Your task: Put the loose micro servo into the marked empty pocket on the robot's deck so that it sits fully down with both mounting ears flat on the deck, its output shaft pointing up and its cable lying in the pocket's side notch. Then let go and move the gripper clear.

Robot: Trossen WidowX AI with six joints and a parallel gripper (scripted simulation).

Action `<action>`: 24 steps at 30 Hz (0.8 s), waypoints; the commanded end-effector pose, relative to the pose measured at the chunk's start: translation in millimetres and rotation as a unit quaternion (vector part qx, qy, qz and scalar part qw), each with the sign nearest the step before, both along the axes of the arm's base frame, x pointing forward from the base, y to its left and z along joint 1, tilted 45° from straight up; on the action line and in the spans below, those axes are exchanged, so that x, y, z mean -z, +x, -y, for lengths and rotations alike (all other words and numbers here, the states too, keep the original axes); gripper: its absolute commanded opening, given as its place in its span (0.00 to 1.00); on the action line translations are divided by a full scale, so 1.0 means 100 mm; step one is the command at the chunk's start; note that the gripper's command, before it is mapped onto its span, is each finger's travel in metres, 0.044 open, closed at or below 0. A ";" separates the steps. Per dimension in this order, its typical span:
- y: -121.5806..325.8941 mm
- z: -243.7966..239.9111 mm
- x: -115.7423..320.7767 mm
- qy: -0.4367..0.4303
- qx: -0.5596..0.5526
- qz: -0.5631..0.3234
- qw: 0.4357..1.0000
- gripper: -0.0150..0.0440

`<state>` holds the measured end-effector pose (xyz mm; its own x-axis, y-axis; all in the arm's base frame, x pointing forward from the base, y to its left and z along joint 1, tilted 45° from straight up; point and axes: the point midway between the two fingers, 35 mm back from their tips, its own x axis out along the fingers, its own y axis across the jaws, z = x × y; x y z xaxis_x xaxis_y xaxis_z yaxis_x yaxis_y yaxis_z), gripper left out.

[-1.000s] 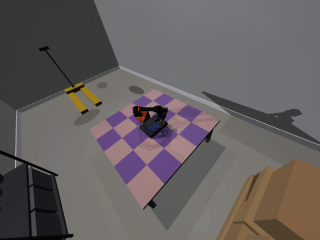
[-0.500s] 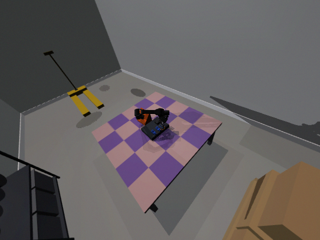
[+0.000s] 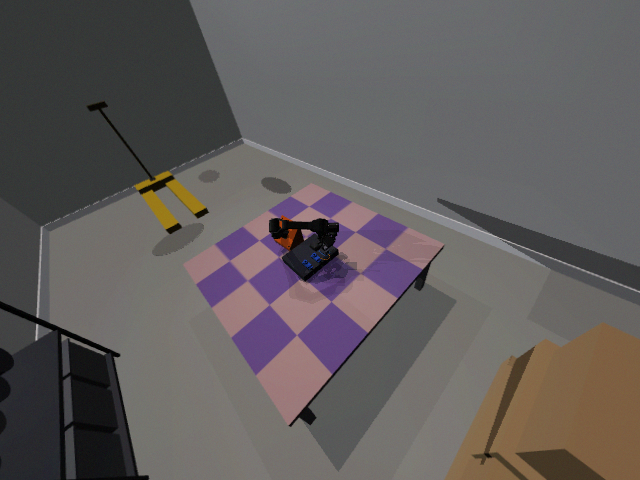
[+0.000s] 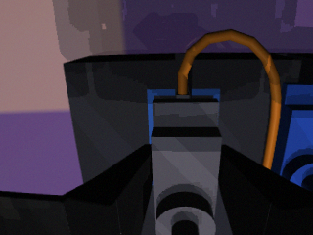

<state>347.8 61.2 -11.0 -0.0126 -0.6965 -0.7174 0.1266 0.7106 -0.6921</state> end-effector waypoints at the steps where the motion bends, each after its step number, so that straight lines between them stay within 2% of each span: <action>1: 0.00 0.03 0.03 -0.001 -0.002 0.000 1.000 0.25; 24: 0.00 0.19 0.18 -0.002 -0.002 0.000 1.000 0.25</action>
